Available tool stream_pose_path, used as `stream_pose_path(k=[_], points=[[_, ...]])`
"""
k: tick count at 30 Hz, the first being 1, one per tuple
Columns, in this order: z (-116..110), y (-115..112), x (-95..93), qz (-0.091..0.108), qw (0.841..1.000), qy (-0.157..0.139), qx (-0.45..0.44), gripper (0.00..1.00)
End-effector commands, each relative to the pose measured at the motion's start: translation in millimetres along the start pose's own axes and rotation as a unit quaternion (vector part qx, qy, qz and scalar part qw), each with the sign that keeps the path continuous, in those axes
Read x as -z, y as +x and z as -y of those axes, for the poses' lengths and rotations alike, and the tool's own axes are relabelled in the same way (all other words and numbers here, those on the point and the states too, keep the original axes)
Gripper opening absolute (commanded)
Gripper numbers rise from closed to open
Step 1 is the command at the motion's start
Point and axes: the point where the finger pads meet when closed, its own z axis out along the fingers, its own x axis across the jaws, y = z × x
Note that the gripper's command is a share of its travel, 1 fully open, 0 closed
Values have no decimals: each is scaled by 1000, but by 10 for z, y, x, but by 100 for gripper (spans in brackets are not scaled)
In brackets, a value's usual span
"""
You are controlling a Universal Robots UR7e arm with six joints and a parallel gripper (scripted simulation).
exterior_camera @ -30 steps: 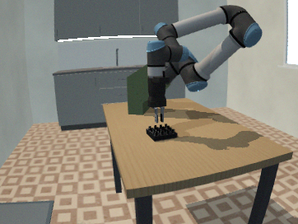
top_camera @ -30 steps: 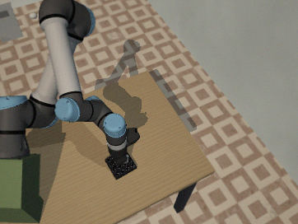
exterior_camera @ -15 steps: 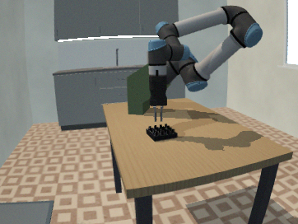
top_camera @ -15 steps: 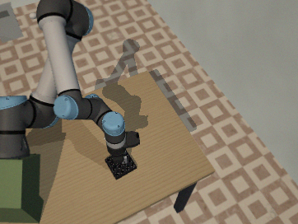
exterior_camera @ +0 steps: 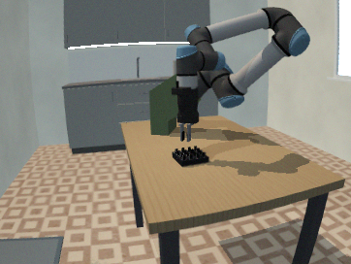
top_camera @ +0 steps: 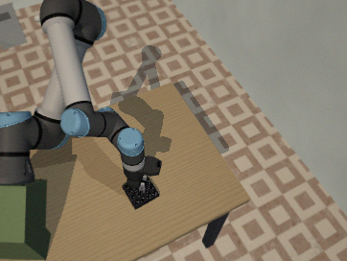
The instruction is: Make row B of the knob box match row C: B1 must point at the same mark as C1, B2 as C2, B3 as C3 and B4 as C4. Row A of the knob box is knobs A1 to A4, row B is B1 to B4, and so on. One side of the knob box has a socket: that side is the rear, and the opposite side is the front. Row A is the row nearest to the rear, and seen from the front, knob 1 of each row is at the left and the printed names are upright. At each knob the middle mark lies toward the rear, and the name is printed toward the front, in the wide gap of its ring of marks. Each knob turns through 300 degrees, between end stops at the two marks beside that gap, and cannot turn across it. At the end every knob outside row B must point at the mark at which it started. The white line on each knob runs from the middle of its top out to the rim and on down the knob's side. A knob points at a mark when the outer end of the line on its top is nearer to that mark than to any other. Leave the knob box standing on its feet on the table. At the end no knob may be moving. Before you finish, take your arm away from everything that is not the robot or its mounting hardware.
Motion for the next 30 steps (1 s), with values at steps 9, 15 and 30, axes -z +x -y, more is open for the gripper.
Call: stream_pose_path(k=[9, 15, 30], points=[[-62, 49, 45, -4, 983, 3, -182, 46], [-88, 62, 56, -4, 972, 3, -234, 46], [-164, 88, 85, -3, 933, 3, -361, 46]])
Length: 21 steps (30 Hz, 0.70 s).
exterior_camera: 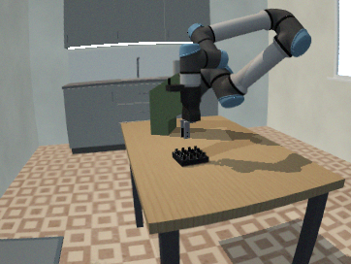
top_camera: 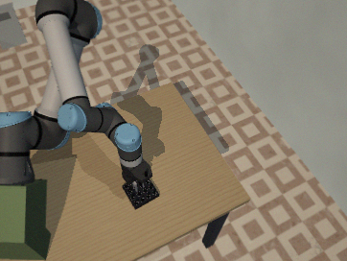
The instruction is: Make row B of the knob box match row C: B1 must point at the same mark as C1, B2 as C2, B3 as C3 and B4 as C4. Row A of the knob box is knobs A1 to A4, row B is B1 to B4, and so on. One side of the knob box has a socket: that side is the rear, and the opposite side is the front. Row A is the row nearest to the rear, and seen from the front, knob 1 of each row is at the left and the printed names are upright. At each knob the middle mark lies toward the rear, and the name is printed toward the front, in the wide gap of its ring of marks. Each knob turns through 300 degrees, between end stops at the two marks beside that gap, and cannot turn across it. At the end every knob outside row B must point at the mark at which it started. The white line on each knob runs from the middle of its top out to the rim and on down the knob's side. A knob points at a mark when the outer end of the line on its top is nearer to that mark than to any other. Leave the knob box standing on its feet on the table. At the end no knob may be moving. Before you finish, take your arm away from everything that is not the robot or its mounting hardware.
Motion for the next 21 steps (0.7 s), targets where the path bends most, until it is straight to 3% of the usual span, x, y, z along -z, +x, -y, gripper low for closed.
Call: stream_pose_path(k=[1, 21], points=[[-5, 10, 9, -1, 1000, 2, -26, 46], [-7, 13, 10, -1, 1000, 2, -30, 46]])
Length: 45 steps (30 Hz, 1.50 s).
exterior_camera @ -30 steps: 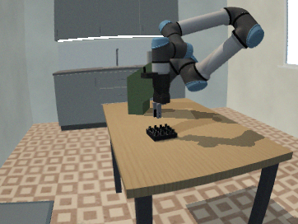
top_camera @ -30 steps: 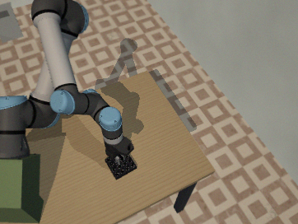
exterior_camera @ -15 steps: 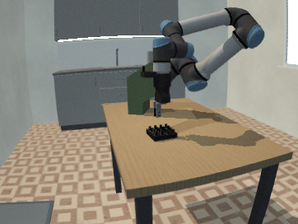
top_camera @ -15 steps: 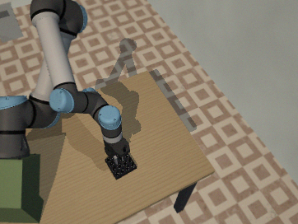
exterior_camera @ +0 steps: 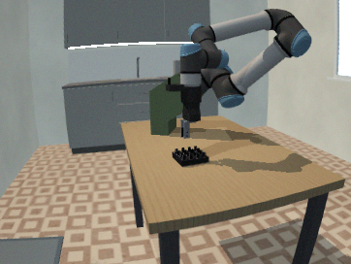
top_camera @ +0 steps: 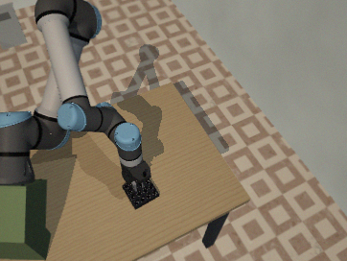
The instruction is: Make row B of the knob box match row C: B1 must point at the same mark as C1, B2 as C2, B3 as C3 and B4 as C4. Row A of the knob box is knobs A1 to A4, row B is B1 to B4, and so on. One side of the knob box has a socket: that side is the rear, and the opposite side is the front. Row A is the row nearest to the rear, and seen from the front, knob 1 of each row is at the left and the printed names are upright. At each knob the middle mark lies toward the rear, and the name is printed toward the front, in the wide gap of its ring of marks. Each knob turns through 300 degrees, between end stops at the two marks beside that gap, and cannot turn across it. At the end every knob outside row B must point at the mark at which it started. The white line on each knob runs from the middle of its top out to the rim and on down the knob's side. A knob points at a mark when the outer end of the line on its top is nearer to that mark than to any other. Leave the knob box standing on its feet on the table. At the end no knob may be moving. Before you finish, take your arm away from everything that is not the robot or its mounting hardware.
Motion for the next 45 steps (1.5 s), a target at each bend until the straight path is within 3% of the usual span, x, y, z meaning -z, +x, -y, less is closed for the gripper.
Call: stream_pose_path(k=[1, 32, 45], points=[[3, -2, 4, 0, 1000, 0, 0, 46], [3, -2, -8, 0, 1000, 0, 0, 46], [3, -4, -118, 0, 1000, 1, 0, 46]])
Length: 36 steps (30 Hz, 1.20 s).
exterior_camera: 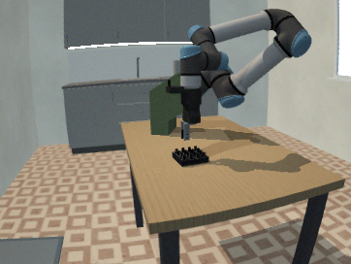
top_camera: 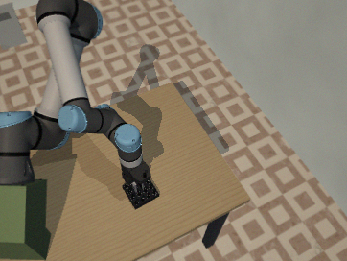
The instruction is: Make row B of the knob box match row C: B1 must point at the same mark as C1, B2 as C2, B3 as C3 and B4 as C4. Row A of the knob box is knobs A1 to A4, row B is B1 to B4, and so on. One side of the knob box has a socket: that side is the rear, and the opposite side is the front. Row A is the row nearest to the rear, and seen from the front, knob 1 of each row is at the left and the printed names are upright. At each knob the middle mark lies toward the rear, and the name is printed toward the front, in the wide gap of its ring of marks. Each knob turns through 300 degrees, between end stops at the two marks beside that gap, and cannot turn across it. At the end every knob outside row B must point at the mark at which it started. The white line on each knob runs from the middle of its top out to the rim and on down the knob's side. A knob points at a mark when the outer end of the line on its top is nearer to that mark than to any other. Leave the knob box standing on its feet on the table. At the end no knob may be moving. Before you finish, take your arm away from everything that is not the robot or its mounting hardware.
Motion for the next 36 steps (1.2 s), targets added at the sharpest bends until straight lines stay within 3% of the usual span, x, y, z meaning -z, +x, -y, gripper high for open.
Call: stream_pose_path(k=[1, 36], points=[[4, -3, -57, 0, 1000, 0, 0, 46], [4, -7, -365, 0, 1000, 0, 0, 46]])
